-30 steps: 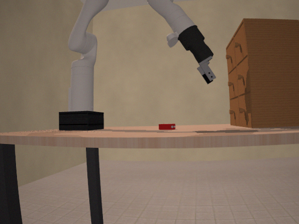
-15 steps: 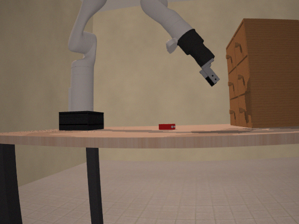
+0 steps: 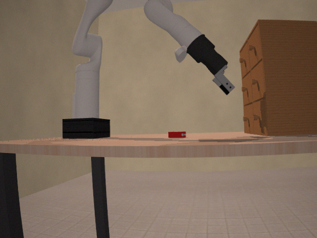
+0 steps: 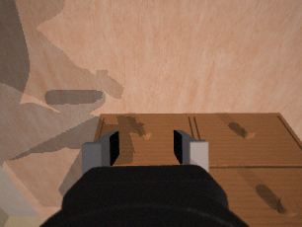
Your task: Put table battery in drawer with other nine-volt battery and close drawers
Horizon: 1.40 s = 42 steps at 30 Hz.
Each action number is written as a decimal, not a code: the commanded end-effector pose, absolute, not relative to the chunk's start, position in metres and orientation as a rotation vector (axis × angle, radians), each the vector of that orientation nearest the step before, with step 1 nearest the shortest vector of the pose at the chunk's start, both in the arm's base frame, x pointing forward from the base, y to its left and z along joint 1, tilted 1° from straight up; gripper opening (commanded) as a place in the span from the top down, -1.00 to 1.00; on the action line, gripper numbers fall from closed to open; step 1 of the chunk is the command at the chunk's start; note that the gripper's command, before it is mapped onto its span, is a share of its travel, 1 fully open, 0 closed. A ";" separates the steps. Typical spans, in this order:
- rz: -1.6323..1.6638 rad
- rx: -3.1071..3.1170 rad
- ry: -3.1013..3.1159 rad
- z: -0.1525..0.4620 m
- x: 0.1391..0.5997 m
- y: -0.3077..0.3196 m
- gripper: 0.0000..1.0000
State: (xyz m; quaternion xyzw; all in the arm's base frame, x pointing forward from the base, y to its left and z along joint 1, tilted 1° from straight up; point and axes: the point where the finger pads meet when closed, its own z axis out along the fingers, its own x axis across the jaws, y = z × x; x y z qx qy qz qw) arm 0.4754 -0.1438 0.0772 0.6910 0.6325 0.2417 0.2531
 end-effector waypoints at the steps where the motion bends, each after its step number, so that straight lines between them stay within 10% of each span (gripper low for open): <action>1: 0.663 1.889 1.712 0.070 0.472 -0.145 -1.00; 42: 0.716 1.840 1.664 0.061 0.479 -0.145 -1.00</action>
